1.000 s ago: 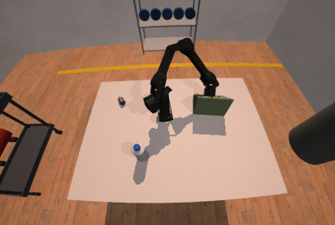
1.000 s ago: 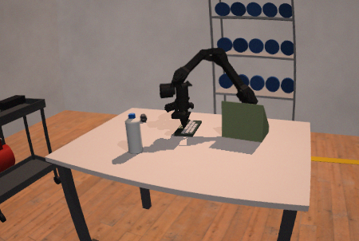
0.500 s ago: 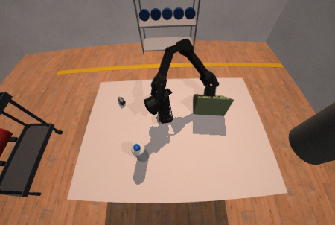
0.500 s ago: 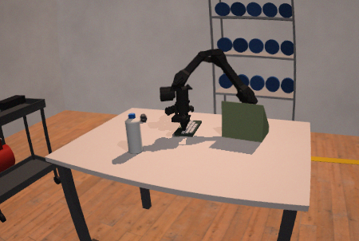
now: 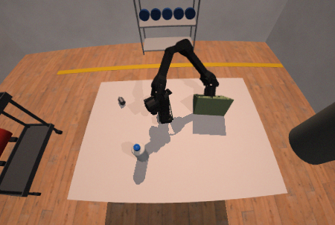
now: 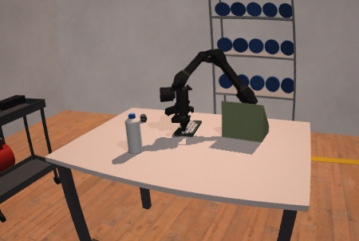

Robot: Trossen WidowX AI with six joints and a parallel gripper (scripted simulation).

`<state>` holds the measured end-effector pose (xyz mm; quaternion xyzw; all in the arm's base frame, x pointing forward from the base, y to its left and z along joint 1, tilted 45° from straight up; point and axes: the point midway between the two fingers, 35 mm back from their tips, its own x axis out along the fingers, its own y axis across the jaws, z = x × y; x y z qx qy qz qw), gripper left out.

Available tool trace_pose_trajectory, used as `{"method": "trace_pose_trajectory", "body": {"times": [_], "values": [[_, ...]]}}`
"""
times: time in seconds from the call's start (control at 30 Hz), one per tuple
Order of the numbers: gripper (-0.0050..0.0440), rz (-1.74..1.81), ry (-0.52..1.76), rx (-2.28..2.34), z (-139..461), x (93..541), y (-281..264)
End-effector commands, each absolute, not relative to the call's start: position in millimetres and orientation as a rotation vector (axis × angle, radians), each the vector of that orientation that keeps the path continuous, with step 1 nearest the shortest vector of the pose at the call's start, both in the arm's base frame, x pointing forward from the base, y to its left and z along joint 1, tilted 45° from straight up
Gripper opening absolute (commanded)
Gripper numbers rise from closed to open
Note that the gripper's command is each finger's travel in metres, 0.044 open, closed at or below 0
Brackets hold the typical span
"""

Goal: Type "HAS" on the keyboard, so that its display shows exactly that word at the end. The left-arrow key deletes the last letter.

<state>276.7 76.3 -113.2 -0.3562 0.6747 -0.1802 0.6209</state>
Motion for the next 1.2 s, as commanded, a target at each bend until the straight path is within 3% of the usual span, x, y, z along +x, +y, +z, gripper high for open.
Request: {"method": "trace_pose_trajectory", "body": {"times": [0.0, 0.97, 1.17], "values": [[-0.005, -0.411, 1.537, -0.806, -110, 281, 79], [-0.005, -0.416, 1.548, -0.816, -115, 278, 74], [-0.005, -0.405, 1.524, -0.787, -91, 284, 99]]}}
